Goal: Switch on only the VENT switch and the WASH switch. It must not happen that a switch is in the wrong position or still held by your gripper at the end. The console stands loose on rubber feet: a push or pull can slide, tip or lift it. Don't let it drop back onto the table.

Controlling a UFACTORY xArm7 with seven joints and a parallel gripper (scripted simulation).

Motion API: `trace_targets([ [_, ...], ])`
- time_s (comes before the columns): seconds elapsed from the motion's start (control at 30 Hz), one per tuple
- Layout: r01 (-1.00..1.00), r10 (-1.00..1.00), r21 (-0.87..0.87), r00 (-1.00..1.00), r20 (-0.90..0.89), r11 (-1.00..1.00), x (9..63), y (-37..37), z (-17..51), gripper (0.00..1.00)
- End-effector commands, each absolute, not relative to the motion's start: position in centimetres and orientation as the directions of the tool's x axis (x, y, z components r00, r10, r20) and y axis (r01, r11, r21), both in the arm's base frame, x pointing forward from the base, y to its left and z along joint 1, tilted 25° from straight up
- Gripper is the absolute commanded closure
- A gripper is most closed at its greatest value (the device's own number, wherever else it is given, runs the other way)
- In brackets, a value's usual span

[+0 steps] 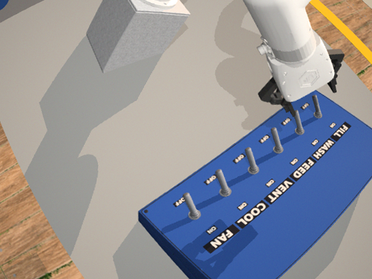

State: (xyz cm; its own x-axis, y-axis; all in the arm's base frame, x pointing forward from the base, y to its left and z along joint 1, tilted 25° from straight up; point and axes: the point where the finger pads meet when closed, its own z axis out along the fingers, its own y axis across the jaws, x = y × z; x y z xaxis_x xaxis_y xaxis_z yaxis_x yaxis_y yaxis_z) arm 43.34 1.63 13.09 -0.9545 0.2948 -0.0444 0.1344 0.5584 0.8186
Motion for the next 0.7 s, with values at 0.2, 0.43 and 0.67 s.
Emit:
trace_targets([
  [0.2, 0.109, 0.267, 0.777, -0.961, -0.078, 0.620, 42.8, 3.6, 13.7, 0.00],
  [0.43, 0.109, 0.267, 0.777, -0.961, -0.078, 0.620, 42.8, 3.6, 13.7, 0.00],
  [0.67, 0.079, 0.236, 0.737, -0.966, -0.111, 0.671, 42.0, 5.4, 14.1, 0.00],
])
